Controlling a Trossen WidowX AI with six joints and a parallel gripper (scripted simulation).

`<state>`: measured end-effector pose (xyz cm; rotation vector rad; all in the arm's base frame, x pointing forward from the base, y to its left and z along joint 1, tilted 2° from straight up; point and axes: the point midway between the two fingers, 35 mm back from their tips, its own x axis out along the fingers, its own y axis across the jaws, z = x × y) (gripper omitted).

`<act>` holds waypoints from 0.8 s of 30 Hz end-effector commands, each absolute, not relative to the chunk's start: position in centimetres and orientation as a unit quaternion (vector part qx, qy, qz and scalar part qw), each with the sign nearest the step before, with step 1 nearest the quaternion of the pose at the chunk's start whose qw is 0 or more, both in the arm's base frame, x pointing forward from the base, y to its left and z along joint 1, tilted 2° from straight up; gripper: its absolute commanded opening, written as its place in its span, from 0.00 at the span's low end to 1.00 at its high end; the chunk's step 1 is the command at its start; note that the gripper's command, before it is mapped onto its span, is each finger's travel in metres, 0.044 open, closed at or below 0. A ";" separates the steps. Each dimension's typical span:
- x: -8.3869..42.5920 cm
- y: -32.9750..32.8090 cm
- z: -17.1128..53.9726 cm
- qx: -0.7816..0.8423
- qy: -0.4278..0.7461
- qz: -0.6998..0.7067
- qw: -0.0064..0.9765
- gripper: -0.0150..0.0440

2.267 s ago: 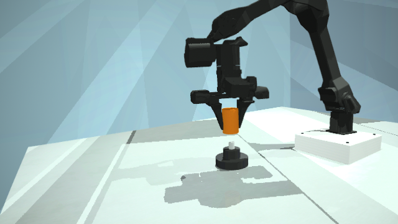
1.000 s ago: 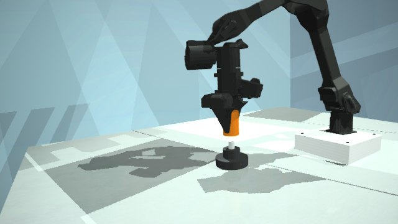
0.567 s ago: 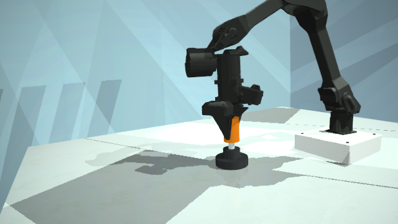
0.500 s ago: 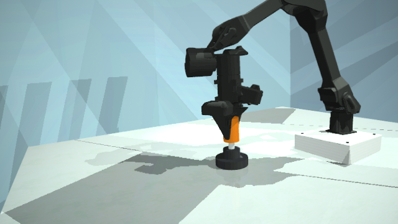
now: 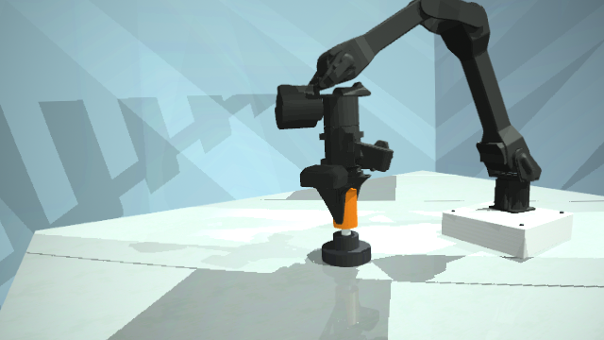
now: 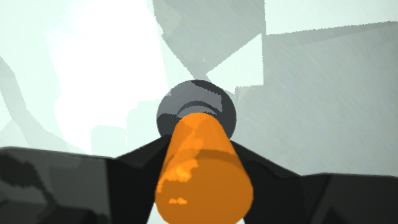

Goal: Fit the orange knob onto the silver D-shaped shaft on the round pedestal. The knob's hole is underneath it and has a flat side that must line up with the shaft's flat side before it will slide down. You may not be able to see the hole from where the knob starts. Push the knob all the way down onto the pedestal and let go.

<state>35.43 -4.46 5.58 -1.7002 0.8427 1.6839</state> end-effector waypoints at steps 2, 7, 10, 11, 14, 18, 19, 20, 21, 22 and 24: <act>35.4 -4.5 5.2 -0.641 0.318 0.632 0.297 0.25; 35.3 -4.5 4.6 -0.641 0.318 0.632 0.297 0.25; 35.4 -4.5 4.3 -0.641 0.318 0.632 0.297 0.25; 35.4 -4.5 4.2 -0.641 0.318 0.632 0.297 0.25; 35.3 -4.4 4.2 -0.640 0.317 0.634 0.297 0.25; 35.3 -4.4 4.2 -0.640 0.317 0.634 0.297 0.25; 35.3 -4.4 4.2 -0.640 0.317 0.634 0.297 0.25; 35.3 -4.4 4.2 -0.640 0.317 0.634 0.297 0.25; 35.3 -4.4 4.2 -0.640 0.317 0.634 0.297 0.30; 35.3 -4.4 4.2 -0.640 0.317 0.634 0.297 0.34; 35.3 -4.4 4.2 -0.640 0.317 0.634 0.297 0.43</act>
